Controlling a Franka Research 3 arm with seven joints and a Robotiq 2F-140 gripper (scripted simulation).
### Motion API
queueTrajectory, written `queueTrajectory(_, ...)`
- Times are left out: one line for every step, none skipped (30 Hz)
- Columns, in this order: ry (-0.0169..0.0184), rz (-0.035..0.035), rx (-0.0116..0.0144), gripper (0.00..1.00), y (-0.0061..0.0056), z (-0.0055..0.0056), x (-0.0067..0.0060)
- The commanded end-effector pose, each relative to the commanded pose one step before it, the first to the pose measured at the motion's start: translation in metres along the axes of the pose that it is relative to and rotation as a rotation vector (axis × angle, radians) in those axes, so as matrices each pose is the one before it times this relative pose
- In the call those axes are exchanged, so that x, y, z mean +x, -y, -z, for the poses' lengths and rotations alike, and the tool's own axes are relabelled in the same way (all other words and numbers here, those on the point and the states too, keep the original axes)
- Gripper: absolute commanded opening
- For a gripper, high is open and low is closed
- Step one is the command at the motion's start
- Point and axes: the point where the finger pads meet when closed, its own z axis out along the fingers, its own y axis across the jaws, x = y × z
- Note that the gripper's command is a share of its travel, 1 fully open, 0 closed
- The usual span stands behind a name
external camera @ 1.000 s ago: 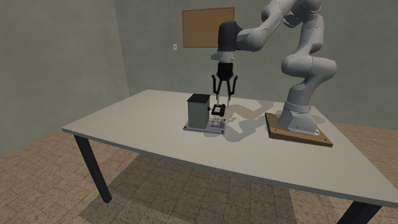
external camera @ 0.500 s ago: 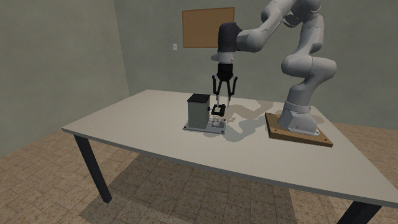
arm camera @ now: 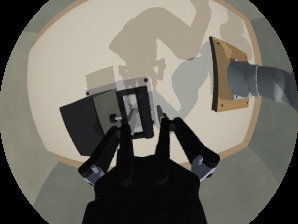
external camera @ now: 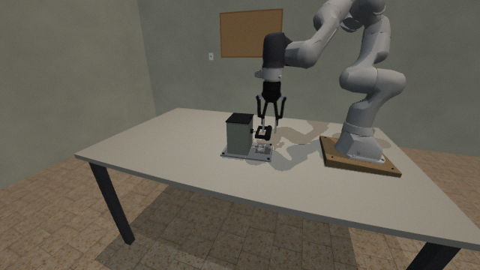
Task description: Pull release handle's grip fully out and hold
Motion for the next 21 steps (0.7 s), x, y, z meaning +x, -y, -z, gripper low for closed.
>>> queueTrajectory(0.00395,0.00776,0.01042,0.33,0.00324,-0.00614,-0.00156)
queueTrajectory(0.00002,0.00002,-0.00004,0.33,-0.00001,-0.00177,-0.00002)
queueTrajectory(-0.00001,-0.00001,0.00002,0.33,0.00000,-0.00176,0.00001)
queueTrajectory(0.00000,0.00000,0.00000,0.33,0.00000,-0.00172,0.00000)
queueTrajectory(0.00001,0.00001,-0.00002,0.33,0.00000,-0.00167,-0.00001)
queueTrajectory(-0.00002,-0.00002,0.00004,0.33,0.00001,-0.00164,0.00001)
queueTrajectory(0.00000,0.00000,0.00000,0.33,0.00000,0.00000,0.00000)
queueTrajectory(0.00000,0.00000,0.00000,0.33,0.00000,0.00000,0.00000)
queueTrajectory(0.00001,0.00001,-0.00002,0.33,0.00000,-0.00157,-0.00001)
queueTrajectory(0.00001,0.00001,-0.00002,0.33,0.00000,-0.00151,-0.00001)
queueTrajectory(-0.00002,-0.00001,0.00003,0.33,0.00001,-0.00146,0.00001)
queueTrajectory(0.00000,0.00000,-0.00001,0.33,0.00000,-0.00139,0.00000)
queueTrajectory(0.00002,0.00001,-0.00003,0.33,-0.00001,-0.00131,-0.00001)
queueTrajectory(-0.00001,0.00000,0.00001,0.33,0.00000,-0.00125,0.00000)
queueTrajectory(-0.00002,-0.00002,0.00005,0.33,0.00001,-0.00119,0.00002)
queueTrajectory(0.00002,0.00001,-0.00004,0.33,-0.00001,-0.00109,-0.00001)
queueTrajectory(0.00001,0.00001,-0.00003,0.33,0.00000,-0.00102,-0.00001)
queueTrajectory(0.00000,0.00000,0.00000,0.33,0.00000,-0.00096,0.00000)
queueTrajectory(-0.00001,-0.00001,0.00003,0.33,0.00000,-0.00089,0.00001)
queueTrajectory(-0.00002,-0.00002,0.00004,0.33,0.00001,-0.00082,0.00001)
queueTrajectory(0.00002,0.00001,-0.00004,0.33,-0.00001,-0.00073,-0.00001)
